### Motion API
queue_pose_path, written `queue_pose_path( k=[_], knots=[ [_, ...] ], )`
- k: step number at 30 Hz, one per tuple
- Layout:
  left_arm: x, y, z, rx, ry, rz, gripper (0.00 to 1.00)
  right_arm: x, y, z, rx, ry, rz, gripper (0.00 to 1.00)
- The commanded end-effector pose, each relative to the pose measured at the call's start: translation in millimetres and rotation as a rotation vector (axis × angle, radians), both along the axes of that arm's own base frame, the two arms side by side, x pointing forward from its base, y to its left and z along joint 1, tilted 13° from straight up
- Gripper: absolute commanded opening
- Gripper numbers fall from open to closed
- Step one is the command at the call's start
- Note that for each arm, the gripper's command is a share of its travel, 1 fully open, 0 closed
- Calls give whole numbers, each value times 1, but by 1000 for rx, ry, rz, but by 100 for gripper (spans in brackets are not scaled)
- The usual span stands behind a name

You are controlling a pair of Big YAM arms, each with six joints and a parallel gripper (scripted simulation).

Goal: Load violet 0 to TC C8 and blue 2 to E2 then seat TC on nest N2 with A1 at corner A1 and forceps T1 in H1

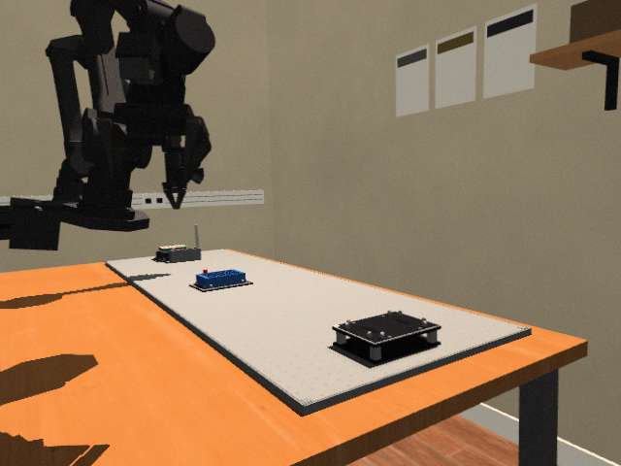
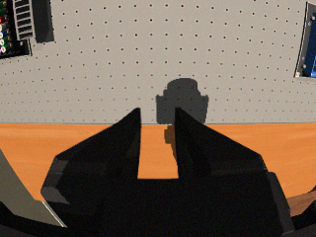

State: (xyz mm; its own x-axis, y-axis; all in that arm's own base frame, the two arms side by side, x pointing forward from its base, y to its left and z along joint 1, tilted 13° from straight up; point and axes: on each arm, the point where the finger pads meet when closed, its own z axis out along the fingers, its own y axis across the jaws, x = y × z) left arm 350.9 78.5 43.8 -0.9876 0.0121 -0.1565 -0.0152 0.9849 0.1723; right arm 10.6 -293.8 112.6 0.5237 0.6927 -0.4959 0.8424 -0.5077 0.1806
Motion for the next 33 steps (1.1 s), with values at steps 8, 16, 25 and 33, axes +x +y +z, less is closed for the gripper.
queue_pose_path(
  k=[8,16,25,33],
  knots=[
    [-3,1,0,-2,14,-3,24,19,-19,24,-28,13,99,100],
    [-3,1,0,-2,14,-3,24,53,-19,20,12,57,286,100],
    [-3,1,0,-2,14,-3,24,82,-16,16,40,90,424,100],
    [-3,1,0,-2,14,-3,24,114,-10,11,63,124,562,100]
  ],
)
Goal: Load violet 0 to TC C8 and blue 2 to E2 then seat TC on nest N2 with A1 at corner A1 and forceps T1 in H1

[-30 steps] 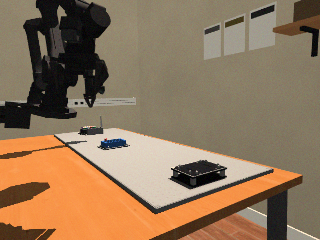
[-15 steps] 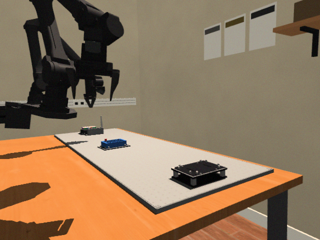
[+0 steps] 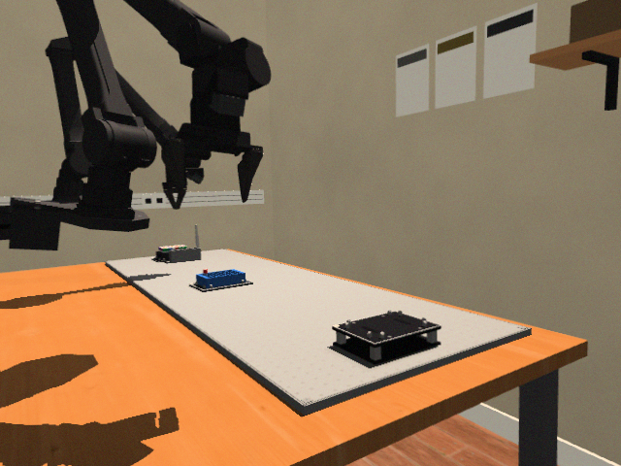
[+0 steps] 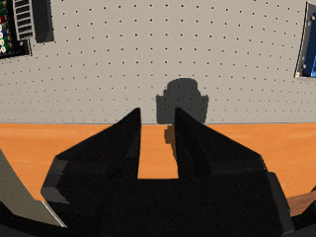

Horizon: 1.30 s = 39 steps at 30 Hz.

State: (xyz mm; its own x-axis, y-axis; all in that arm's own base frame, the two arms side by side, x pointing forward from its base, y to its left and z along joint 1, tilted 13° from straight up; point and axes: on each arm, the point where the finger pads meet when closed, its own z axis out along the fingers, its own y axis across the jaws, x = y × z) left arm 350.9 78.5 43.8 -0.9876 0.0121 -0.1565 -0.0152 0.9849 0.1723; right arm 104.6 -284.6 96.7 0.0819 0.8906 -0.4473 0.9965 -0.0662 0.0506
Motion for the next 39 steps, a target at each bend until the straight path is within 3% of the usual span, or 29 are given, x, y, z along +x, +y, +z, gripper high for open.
queue_pose_path(
  k=[1,4,16,39],
  knots=[
    [-3,1,0,-2,14,-3,24,25,-19,26,-38,6,92,100],
    [-3,1,0,-2,14,-3,24,29,-20,27,-45,6,90,100],
    [-3,1,0,-2,14,-3,24,75,0,17,3,72,361,100],
    [-3,1,0,-2,14,-3,24,143,40,2,35,159,706,100]
  ],
)
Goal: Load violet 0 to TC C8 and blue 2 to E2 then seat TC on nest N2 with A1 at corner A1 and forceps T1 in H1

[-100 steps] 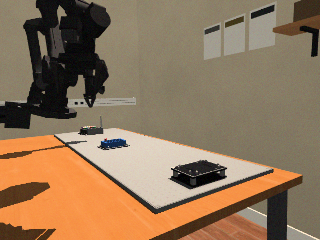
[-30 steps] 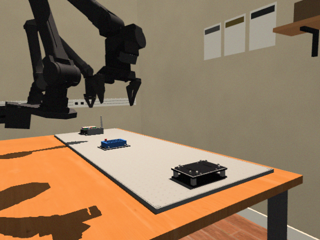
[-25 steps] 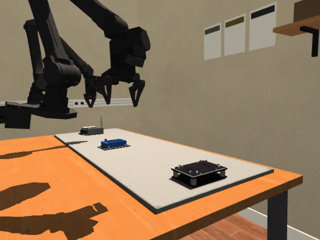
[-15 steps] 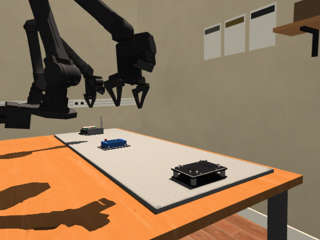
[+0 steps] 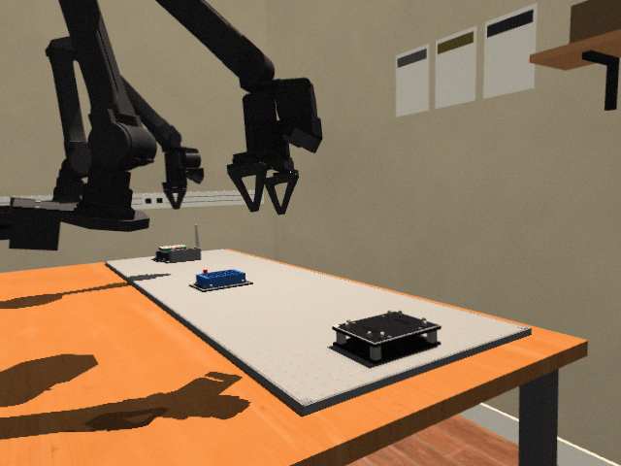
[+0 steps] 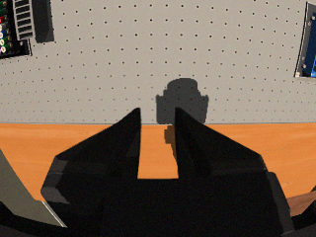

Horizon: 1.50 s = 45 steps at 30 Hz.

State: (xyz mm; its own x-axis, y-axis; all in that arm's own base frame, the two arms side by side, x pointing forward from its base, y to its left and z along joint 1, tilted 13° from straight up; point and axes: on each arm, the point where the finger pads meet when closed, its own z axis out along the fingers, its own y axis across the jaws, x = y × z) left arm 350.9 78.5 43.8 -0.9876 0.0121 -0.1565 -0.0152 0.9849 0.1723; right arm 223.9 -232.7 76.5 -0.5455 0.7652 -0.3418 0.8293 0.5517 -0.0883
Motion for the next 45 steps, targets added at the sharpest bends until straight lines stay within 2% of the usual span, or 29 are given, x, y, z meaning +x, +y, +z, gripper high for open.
queue_pose_path(
  k=[1,4,7,12,14,16,21,24,29,33,38,42,45],
  knots=[
    [-3,1,0,-2,14,-3,24,26,-9,22,-26,-12,84,100],
    [-3,1,0,-2,14,-3,24,37,-2,20,-26,-1,148,100],
    [-3,1,0,-2,14,-3,24,47,2,19,-37,-8,146,100],
    [-3,1,0,-2,14,-3,24,59,20,13,-13,36,278,100],
    [-3,1,0,-2,14,-3,24,66,24,12,-22,34,289,100],
    [-3,1,0,-2,14,-3,24,66,24,12,-22,34,289,100],
    [-3,1,0,-2,14,-3,24,78,42,7,-7,70,420,100],
    [-3,1,0,-2,14,-3,24,89,49,6,-19,65,430,100],
    [-3,1,0,-2,14,-3,24,98,68,0,-1,106,562,100],
    [-3,1,0,-2,14,-3,24,104,74,-1,-9,104,574,100],
    [-3,1,0,-2,14,-3,24,113,93,-6,2,141,705,100],
    [-3,1,0,-2,14,-3,24,125,105,-8,-14,131,714,100],
    [-3,1,0,-2,14,-3,24,128,118,-12,-2,157,795,100]
  ],
)
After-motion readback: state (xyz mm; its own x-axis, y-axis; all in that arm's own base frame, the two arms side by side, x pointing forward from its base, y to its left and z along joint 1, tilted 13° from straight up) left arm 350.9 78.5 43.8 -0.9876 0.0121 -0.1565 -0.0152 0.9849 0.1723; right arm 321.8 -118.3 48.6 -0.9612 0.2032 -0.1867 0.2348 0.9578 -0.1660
